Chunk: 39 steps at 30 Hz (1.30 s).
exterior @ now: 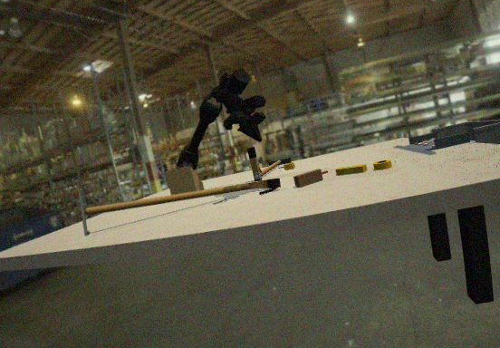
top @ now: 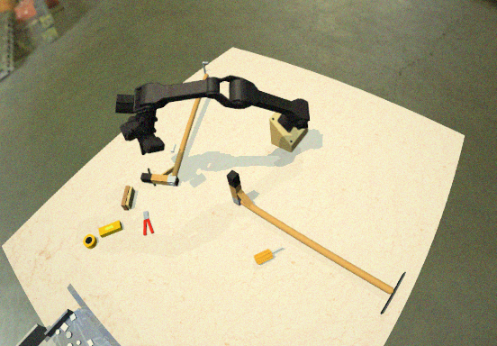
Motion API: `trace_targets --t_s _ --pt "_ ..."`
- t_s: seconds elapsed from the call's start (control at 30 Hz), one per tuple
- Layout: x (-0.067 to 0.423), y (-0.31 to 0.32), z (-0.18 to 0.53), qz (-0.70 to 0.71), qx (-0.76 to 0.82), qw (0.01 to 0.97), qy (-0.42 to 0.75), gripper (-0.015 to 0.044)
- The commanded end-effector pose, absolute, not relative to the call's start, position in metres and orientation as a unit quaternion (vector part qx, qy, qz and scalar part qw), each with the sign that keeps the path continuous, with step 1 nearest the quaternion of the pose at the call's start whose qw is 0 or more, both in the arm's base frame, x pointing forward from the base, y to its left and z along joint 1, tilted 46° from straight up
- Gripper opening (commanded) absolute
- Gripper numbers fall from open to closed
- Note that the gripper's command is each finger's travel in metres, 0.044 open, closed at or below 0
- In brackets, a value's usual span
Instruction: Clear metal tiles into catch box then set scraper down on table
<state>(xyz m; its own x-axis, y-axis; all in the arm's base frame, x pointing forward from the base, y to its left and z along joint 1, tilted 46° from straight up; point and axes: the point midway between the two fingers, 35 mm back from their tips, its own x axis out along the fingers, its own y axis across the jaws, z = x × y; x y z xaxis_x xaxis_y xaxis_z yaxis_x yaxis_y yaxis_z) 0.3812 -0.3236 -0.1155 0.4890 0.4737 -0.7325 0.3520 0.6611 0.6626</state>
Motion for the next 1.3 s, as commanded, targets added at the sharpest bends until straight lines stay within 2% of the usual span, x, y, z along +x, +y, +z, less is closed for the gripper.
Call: trace_targets --t_s 0.0,0.3,1.27 --pt "0.378 -0.332 -0.107 0.039 0.406 0.762 0.503 0.0" --pt "0.379 -0.336 -0.09 0.047 0.396 0.767 0.503 0.0" --pt "0.428 -0.233 0.037 0.203 0.224 0.811 0.501 0.0"
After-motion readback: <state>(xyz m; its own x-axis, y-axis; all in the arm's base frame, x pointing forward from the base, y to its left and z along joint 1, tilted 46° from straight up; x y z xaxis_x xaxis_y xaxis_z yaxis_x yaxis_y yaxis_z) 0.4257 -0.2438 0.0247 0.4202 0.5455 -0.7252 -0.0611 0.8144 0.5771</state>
